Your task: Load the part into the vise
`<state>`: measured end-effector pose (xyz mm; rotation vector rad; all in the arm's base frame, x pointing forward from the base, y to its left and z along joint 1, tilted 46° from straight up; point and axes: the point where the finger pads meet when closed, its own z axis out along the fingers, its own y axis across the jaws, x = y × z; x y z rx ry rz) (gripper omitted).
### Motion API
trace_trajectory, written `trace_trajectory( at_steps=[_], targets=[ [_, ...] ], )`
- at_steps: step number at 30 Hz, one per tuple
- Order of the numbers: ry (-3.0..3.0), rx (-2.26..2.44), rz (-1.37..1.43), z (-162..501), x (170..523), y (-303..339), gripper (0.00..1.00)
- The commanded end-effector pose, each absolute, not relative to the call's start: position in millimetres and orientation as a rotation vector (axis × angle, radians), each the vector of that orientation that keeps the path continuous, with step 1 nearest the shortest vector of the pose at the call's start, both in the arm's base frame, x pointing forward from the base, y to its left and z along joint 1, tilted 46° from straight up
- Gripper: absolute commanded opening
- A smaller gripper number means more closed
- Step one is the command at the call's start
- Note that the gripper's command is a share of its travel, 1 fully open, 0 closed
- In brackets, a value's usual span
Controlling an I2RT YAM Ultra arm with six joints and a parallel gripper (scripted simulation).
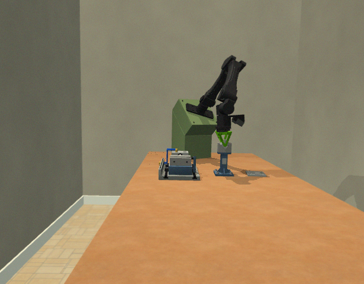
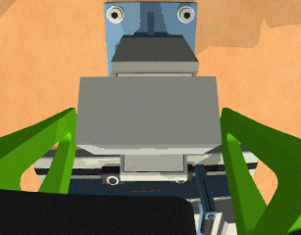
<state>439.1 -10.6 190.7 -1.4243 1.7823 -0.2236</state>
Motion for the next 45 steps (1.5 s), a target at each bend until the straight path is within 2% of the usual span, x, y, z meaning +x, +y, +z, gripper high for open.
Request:
trace_trajectory(
  at_steps=[1,45],
  targets=[
    [1.735,-1.418,-0.157,184,437,-11,0.81],
    [1.379,-1.348,0.081,199,444,-15,0.81]
  ],
)
